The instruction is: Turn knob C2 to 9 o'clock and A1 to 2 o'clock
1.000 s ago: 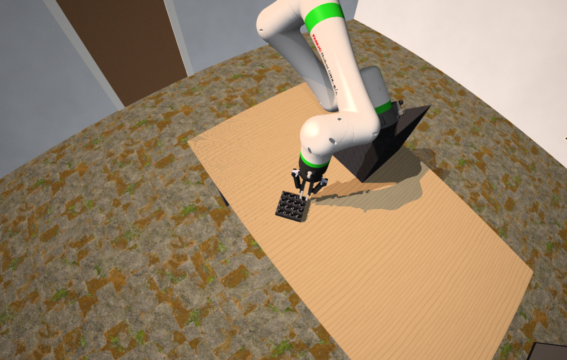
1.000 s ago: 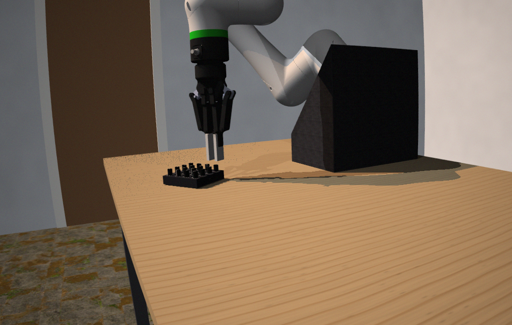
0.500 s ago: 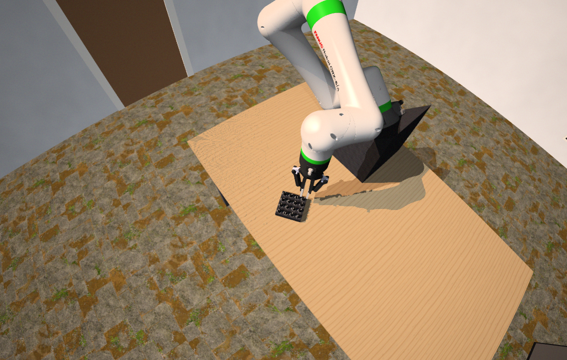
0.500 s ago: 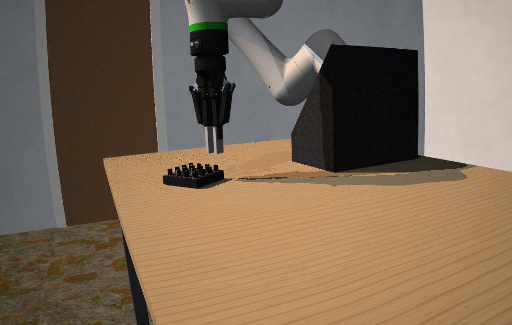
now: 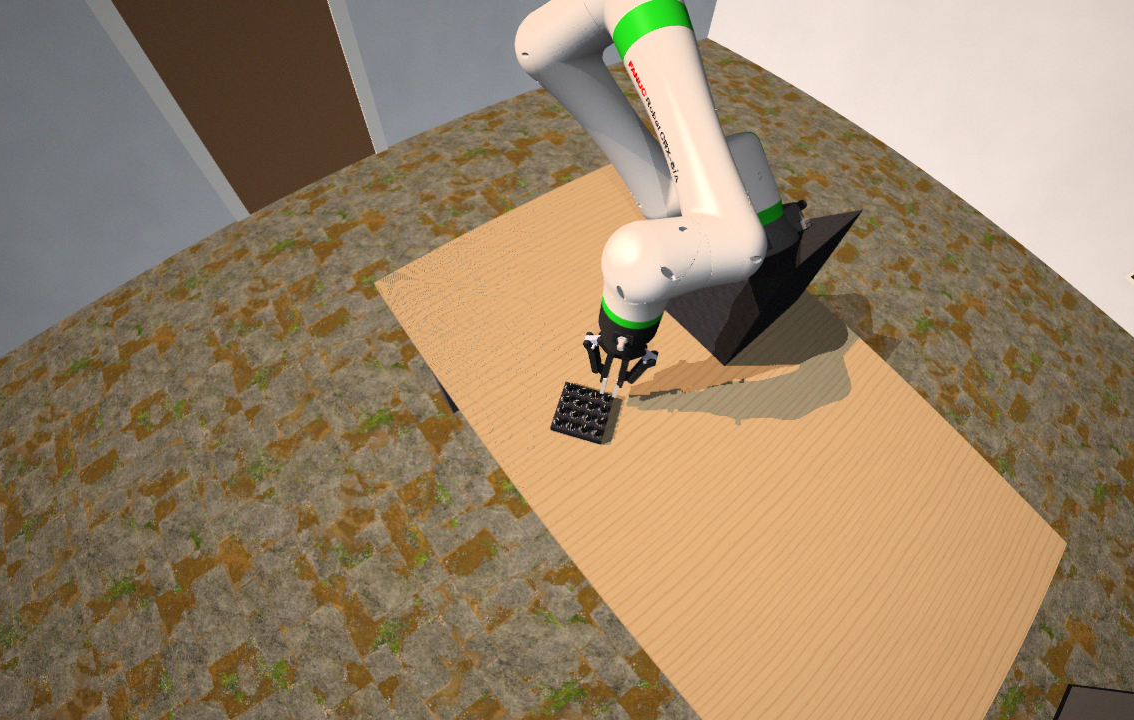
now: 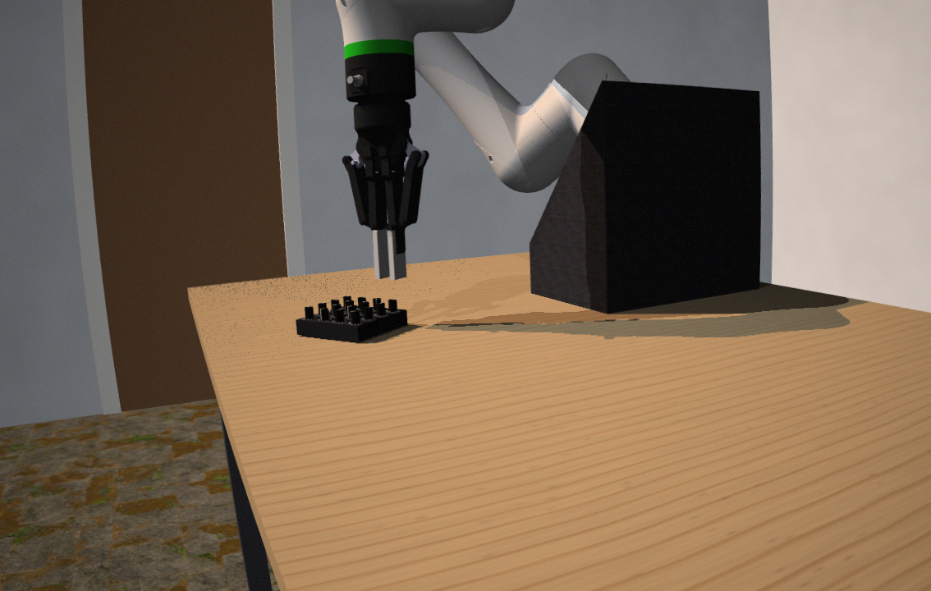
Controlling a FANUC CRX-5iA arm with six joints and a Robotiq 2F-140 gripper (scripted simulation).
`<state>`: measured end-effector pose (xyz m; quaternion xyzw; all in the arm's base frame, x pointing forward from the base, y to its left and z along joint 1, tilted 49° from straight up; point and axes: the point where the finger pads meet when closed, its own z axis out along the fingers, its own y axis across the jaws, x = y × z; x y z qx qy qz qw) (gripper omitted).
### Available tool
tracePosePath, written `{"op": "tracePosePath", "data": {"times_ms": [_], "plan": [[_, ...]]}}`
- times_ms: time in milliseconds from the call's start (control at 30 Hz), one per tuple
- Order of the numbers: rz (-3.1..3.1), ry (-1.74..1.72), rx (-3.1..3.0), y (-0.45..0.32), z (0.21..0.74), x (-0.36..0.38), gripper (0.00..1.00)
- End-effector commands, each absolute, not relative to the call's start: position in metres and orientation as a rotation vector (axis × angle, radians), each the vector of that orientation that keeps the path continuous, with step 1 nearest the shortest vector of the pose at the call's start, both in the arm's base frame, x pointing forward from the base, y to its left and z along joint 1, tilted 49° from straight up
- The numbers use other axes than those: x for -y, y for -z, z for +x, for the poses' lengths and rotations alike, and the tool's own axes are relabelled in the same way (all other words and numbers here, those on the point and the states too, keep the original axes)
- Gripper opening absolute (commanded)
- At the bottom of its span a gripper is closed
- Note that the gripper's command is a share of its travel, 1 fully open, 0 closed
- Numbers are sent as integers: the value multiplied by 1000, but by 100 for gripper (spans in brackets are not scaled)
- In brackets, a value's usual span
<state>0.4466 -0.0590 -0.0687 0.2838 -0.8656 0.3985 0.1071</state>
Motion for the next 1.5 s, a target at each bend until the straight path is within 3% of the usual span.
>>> {"op": "tracePosePath", "data": {"times_ms": [0, 1467], "plan": [[916, -1152, 2498, 68, 447, 58, 12], [2051, -582, 1175, 62, 446, 52, 12]]}}
